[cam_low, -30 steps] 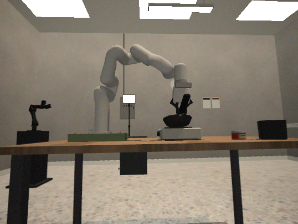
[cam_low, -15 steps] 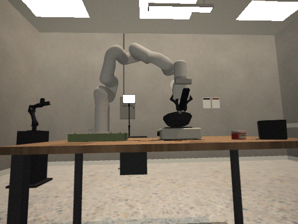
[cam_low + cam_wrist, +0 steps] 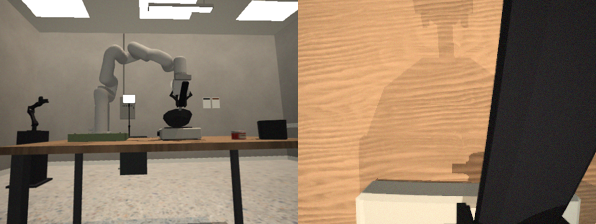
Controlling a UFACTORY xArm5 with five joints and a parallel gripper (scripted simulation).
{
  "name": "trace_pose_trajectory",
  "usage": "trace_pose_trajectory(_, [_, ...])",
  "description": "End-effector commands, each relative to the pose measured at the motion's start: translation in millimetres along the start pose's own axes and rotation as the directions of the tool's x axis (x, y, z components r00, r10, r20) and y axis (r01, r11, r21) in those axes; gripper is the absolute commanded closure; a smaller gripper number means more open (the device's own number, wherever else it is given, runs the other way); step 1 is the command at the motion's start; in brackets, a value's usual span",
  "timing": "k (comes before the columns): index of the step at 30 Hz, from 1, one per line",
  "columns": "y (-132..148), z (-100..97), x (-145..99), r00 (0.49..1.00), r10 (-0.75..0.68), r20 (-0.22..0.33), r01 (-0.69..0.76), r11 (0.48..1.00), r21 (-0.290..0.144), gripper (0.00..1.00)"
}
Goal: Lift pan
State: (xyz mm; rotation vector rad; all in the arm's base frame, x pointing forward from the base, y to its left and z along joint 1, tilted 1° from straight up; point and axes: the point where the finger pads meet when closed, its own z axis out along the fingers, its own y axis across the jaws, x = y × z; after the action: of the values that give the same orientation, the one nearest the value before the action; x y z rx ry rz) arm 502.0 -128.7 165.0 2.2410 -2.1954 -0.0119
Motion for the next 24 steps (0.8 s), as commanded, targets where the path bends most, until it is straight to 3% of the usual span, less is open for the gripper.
trace_pose_trajectory(1, [-2.0, -10.5, 0.6, 1.0, 0.0, -0.001, 0.0, 1.0, 0.005, 1.0])
trace_pose_trajectory(24, [-3.3, -48.0, 1.3, 1.0, 0.0, -0.001, 0.0, 1.0, 0.005, 1.0])
